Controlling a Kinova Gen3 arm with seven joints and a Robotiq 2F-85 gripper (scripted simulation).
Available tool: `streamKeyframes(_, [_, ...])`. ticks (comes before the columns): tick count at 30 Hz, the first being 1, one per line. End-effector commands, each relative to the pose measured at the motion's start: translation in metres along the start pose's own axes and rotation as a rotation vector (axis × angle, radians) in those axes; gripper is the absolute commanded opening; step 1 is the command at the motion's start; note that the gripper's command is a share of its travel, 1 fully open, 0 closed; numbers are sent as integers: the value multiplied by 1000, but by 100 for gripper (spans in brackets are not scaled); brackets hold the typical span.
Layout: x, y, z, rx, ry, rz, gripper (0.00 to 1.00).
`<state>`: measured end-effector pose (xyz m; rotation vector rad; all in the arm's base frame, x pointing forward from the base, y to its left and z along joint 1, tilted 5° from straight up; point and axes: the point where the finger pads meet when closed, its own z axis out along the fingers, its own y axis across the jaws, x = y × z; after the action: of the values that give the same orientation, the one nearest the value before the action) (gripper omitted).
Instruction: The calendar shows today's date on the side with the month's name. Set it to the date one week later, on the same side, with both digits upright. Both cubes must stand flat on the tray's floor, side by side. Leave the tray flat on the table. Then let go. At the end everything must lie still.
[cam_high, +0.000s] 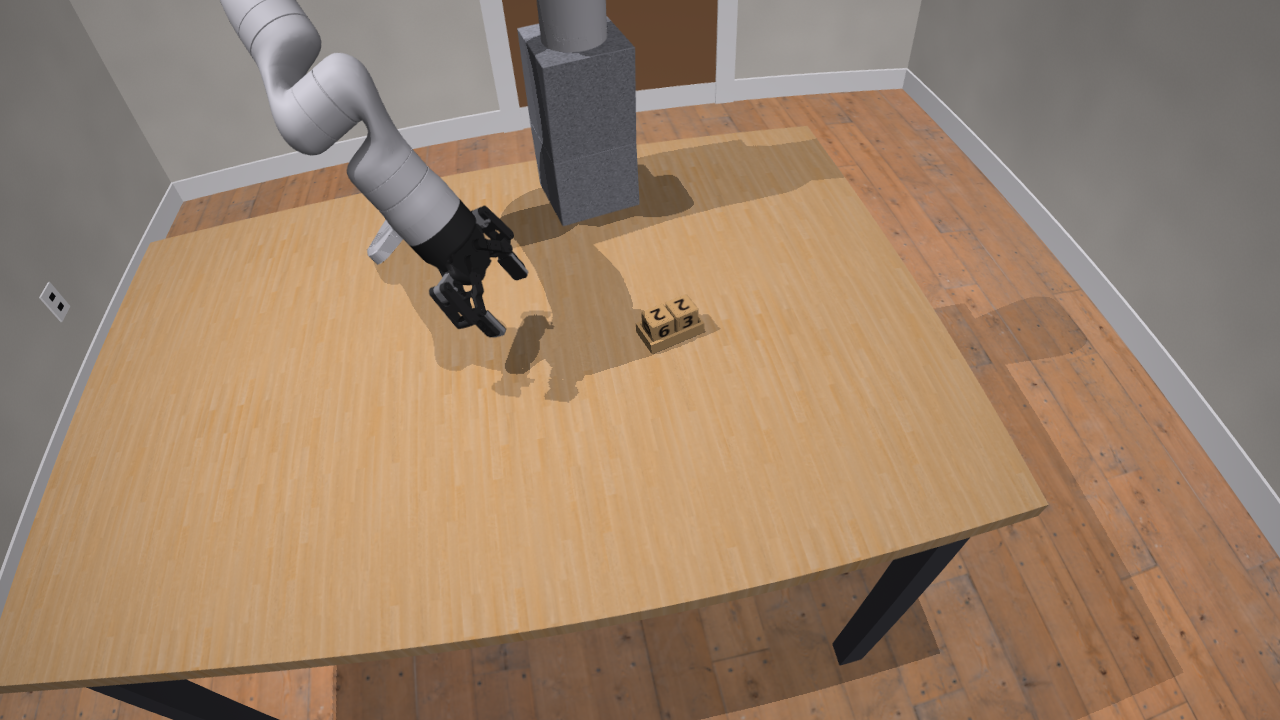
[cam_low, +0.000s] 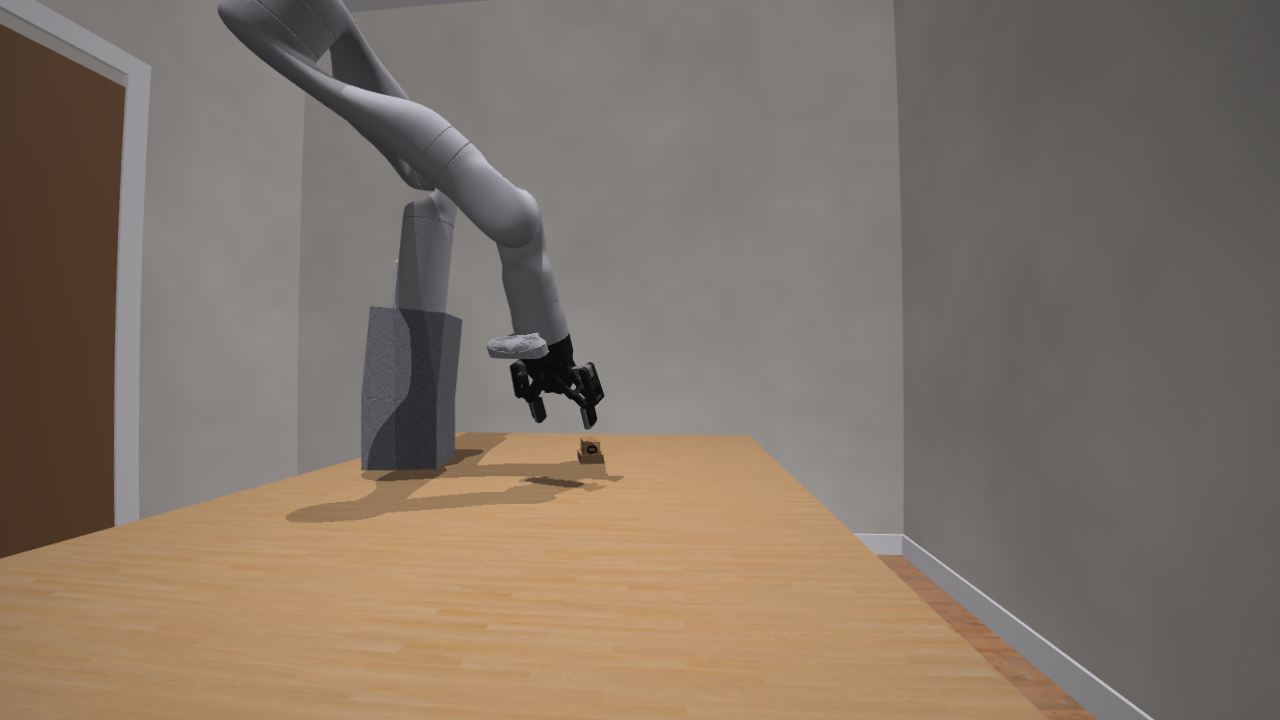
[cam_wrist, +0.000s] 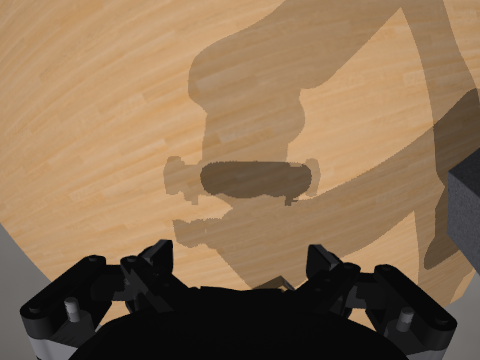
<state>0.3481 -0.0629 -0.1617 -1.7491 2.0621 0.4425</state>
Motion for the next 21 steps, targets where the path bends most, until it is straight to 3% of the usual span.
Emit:
streamKeyframes(1, [-9,0,3,-12,16,-24,100])
streamKeyframes(21, [-17,1,5,-23,32,-45,100])
